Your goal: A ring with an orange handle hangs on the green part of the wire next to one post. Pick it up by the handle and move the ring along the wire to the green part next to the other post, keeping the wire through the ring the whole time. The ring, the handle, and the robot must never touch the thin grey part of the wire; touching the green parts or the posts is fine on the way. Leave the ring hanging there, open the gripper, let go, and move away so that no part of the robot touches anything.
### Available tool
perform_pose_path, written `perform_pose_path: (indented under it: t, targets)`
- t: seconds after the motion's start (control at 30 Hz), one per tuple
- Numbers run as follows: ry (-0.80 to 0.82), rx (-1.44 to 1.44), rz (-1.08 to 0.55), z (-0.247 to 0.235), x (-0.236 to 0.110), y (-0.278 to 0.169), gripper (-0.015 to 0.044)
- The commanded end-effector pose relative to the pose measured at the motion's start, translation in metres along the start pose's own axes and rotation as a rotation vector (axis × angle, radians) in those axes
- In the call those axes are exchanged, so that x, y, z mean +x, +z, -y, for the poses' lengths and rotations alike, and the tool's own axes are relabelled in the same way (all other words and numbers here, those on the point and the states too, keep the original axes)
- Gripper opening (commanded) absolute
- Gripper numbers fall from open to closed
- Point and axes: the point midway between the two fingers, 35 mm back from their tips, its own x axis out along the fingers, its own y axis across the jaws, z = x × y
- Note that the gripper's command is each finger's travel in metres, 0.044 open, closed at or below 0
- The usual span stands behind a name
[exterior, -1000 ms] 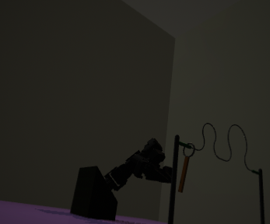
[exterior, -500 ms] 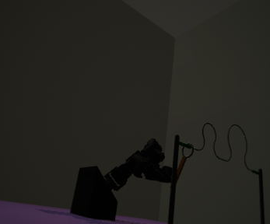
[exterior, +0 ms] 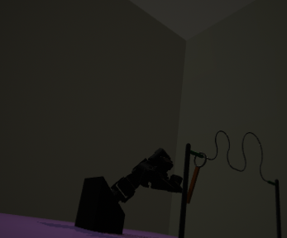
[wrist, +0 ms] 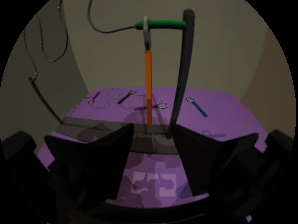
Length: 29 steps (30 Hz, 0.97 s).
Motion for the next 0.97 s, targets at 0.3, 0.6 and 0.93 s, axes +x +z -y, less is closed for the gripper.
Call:
perform_pose_path:
  t: [0.3,0.6,0.93]
  targets:
    - [0.001,-0.005,0.006,-0.001,-0.039,-0.001,0.044]
    - [0.001,-0.005,0.006,-0.001,-0.039,-0.001,0.044]
    - [0.001,-0.005,0.006,-0.001,-0.039,-0.001,0.044]
